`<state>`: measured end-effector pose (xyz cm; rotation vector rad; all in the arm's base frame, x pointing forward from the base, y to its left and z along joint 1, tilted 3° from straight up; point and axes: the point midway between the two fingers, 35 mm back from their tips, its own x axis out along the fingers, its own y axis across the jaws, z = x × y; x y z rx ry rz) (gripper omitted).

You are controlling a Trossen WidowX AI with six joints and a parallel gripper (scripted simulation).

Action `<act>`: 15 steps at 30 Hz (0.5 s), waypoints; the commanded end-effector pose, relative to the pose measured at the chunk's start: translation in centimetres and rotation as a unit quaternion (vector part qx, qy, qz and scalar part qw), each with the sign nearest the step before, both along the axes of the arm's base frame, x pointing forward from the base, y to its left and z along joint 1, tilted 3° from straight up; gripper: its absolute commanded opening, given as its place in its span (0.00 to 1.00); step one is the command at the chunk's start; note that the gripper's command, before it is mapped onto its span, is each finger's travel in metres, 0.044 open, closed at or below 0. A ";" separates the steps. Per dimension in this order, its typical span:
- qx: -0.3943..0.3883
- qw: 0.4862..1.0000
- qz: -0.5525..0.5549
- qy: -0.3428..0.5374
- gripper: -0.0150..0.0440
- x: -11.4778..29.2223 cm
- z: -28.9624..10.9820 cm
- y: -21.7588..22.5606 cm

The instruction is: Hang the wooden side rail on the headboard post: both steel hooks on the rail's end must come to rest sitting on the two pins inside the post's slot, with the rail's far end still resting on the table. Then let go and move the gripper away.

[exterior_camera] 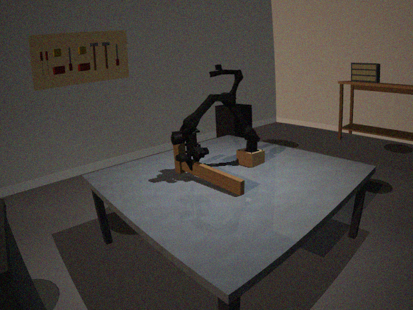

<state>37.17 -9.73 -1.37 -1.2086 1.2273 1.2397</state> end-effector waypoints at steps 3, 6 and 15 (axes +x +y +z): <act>-0.002 1.000 0.002 -0.003 0.25 0.1 0.2 -0.2; -0.002 1.000 0.002 -0.003 0.25 0.1 0.3 -0.2; -0.002 1.000 0.002 -0.003 0.25 0.1 0.3 -0.3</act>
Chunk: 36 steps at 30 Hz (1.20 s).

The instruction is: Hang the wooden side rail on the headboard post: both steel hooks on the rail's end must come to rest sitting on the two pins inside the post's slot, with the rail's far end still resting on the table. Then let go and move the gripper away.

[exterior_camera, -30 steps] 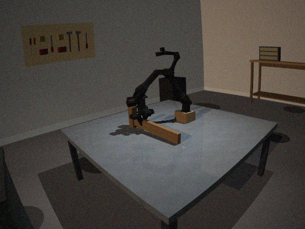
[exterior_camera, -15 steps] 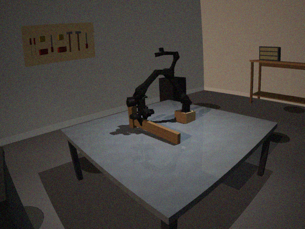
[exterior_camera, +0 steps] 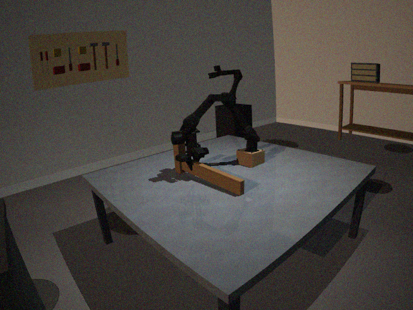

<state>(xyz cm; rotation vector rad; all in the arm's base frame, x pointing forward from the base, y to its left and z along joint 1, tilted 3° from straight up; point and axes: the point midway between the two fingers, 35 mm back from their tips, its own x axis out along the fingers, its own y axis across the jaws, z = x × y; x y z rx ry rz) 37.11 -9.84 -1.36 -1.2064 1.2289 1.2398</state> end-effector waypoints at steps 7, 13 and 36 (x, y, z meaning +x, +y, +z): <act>-0.003 1.000 0.003 -0.003 0.25 0.3 0.4 -0.2; -0.003 1.000 0.003 -0.003 0.25 0.3 0.3 -0.2; -0.003 1.000 0.003 -0.003 0.25 0.3 0.0 -0.2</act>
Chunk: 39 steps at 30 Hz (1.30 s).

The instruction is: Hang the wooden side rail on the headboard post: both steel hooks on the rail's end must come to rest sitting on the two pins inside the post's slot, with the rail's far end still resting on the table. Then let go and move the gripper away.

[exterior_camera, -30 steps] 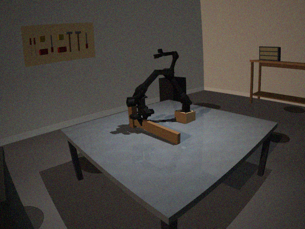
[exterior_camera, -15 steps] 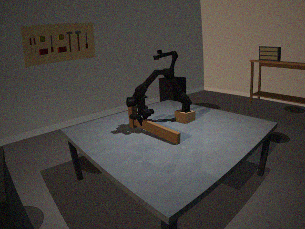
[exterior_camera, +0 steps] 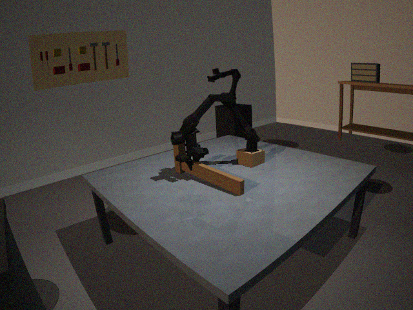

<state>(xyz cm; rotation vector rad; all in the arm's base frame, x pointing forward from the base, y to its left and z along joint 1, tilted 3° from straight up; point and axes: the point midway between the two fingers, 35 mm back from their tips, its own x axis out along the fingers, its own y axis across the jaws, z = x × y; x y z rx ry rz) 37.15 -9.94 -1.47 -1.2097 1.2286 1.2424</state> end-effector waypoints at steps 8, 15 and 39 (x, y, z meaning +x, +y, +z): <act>-0.002 1.000 0.001 -0.004 0.25 0.2 -0.1 -0.1; -0.002 1.000 0.001 -0.004 0.25 0.2 -0.2 -0.1; -0.002 1.000 0.001 -0.004 0.25 0.2 -0.6 -0.1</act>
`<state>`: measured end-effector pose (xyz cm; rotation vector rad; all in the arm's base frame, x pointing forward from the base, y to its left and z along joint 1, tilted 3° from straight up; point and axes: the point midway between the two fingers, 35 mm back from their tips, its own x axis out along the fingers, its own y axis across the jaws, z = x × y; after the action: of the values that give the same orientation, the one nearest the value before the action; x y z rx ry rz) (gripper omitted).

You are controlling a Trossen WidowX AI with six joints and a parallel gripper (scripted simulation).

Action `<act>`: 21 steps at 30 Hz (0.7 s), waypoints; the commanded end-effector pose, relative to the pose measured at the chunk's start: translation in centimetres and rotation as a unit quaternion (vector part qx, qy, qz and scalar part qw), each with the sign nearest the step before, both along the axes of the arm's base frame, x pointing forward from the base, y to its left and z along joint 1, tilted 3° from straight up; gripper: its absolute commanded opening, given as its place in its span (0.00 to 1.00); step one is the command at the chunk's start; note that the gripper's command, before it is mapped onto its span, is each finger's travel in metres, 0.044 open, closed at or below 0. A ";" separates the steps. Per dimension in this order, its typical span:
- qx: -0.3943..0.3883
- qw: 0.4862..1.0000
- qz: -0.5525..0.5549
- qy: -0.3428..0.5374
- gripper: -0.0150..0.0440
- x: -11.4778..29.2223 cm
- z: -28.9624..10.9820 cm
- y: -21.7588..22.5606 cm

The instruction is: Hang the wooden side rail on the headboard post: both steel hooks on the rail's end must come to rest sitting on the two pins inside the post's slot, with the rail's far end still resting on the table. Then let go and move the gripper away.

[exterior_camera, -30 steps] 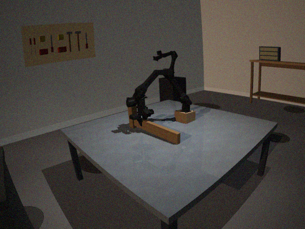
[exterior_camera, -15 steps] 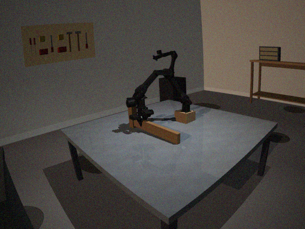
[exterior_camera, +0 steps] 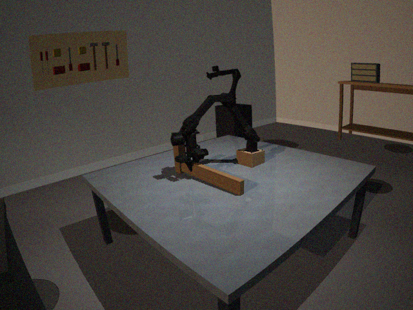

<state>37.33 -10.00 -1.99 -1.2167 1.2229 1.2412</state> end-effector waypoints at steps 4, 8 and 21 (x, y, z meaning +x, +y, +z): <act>-0.002 1.000 -0.002 -0.001 0.25 0.0 -0.1 -0.1; -0.002 1.000 -0.002 -0.001 0.25 0.0 -0.2 -0.1; -0.002 1.000 -0.002 -0.001 0.25 0.0 -0.4 -0.1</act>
<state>37.29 -10.00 -2.27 -1.2160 1.2235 1.2416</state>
